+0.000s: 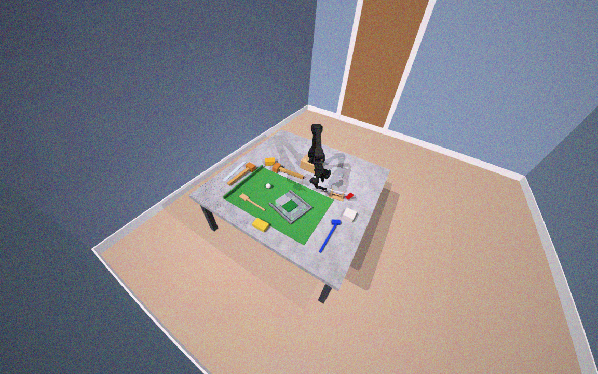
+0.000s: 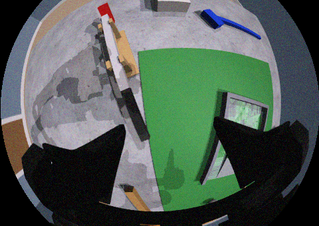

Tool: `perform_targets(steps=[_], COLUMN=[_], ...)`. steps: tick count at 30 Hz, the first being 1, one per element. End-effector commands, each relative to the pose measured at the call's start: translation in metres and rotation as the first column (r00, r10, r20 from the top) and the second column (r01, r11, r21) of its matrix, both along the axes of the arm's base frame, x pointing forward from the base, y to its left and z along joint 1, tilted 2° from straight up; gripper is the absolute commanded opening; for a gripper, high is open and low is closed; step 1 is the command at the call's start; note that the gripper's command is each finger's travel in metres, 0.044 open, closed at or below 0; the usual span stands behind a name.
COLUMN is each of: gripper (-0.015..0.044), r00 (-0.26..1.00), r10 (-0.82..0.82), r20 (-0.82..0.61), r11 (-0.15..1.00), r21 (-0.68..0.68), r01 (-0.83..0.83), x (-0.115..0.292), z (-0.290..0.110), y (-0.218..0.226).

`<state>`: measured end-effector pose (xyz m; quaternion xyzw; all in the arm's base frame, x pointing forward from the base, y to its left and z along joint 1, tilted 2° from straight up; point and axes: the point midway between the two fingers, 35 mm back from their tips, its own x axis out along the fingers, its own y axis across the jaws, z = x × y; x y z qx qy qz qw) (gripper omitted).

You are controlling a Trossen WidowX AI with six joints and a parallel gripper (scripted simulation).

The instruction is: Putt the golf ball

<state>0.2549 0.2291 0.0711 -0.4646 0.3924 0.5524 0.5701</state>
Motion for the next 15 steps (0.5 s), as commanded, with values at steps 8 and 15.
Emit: perform_targets(steps=[8,15], gripper=[0.0440,0.0440], r00=[0.958,0.958], r10=[0.280,0.280], r20=[-0.064,-0.064], r11=[0.959,0.959], r21=[-0.021,-0.022], r01=[-0.282,-0.282], x=[-0.037,-0.037], z=[-0.026,-0.044], y=[0.002,0.002])
